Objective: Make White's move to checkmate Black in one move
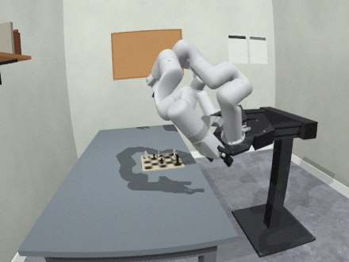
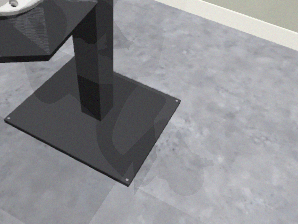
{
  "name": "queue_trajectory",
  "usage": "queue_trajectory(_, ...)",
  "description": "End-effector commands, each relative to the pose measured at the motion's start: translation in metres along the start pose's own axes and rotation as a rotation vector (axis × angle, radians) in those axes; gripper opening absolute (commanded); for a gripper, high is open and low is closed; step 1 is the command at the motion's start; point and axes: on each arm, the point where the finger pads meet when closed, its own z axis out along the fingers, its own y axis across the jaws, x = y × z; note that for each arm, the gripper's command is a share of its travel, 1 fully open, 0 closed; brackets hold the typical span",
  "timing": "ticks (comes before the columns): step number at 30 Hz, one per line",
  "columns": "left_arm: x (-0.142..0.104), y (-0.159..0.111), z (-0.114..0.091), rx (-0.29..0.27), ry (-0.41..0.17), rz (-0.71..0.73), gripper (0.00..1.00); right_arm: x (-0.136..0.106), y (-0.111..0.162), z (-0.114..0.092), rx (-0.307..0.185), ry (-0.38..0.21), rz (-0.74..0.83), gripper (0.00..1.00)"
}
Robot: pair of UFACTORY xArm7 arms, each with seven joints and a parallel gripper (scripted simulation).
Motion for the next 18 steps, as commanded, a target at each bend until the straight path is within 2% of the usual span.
queue_trajectory(1, -0.004, -0.007, 0.003, 0.037, -0.002, -0.044, 1.0, -0.005, 0.001, -0.005, -0.03, -0.002, 0.047, 1.0)
queue_trajectory(2, -0.008, -0.015, 0.006, 0.079, -0.002, -0.089, 1.0, -0.011, 0.003, -0.009, -0.059, 0.0, 0.103, 1.0)
queue_trajectory(16, -0.031, -0.054, 0.013, 0.281, 0.013, -0.295, 1.0, -0.04, 0.005, -0.03, -0.192, 0.013, 0.357, 1.0)
queue_trajectory(18, -0.031, -0.054, 0.013, 0.281, 0.013, -0.295, 1.0, -0.04, 0.005, -0.03, -0.192, 0.013, 0.357, 1.0)
